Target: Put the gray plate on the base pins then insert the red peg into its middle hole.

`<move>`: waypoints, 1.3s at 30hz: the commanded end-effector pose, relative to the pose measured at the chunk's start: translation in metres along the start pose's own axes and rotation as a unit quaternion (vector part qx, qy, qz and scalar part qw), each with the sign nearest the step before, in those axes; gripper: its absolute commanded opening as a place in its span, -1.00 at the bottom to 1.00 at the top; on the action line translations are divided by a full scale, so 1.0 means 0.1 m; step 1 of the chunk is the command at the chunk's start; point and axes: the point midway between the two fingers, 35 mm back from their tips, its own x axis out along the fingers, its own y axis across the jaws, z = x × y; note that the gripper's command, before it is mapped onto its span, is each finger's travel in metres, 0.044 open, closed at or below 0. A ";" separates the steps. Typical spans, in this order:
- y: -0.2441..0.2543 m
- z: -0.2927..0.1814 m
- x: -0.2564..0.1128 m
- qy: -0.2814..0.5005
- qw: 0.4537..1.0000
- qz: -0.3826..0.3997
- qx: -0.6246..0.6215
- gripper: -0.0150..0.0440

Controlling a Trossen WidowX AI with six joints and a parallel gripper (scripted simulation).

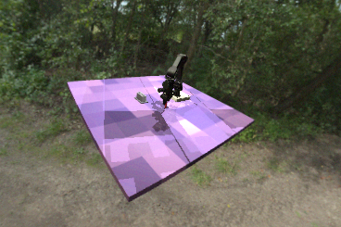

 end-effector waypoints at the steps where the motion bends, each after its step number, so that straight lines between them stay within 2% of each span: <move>1: -0.01 0.00 0.02 0.001 1.000 -0.001 -0.001 0.56; 12: -0.01 0.00 0.02 0.001 1.000 -0.001 -0.001 -0.42; 15: -0.01 0.00 0.02 0.001 1.000 -0.001 -0.001 -0.49; 30: -0.01 0.00 0.01 0.001 1.000 -0.001 -0.001 -0.49; 39: 0.03 0.00 -0.21 0.001 1.000 -0.001 -0.001 -0.49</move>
